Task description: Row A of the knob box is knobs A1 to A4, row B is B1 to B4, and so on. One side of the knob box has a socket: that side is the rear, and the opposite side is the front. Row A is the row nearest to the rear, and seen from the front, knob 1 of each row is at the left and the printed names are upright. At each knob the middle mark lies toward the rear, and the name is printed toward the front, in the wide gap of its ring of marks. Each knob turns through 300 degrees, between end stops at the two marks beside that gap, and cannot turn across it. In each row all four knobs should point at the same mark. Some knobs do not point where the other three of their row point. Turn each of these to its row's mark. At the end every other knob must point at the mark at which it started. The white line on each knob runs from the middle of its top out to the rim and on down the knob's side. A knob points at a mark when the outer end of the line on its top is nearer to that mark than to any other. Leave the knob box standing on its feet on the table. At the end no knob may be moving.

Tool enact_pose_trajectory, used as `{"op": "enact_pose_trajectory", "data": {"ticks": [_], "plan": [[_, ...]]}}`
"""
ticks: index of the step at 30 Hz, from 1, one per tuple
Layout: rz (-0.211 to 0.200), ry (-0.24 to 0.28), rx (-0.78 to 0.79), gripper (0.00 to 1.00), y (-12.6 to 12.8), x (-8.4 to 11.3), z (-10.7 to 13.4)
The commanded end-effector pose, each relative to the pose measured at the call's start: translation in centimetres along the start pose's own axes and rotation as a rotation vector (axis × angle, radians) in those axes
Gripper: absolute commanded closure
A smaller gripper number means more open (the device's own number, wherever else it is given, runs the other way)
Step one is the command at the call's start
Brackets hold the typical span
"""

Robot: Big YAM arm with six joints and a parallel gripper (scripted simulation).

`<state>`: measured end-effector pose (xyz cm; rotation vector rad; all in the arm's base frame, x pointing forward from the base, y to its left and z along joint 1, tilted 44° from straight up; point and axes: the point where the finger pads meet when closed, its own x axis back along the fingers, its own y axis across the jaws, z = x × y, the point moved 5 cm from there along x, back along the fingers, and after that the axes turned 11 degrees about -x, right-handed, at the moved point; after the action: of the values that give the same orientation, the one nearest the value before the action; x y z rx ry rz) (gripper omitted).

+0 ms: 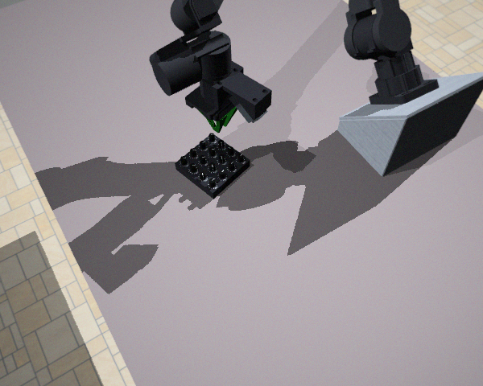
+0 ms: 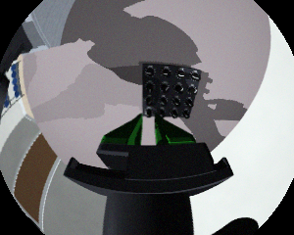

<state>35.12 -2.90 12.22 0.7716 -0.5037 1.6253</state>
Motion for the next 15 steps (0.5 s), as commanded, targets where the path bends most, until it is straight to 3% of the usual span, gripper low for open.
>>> {"op": "enact_pose_trajectory", "data": {"ticks": [1, 12, 13, 15], "plan": [[-0.004, -0.003, 0.008, 0.82, -0.2, -0.9, -0.1], [0.005, -0.001, 0.0, 0.82, -0.7, -1.9, 0.3], [0.029, 0.002, 0.022, 0.82, -1.2, -1.1, -0.5], [0.001, -0.001, 0.015, 0.82, -0.3, -2.4, -0.3]]}}
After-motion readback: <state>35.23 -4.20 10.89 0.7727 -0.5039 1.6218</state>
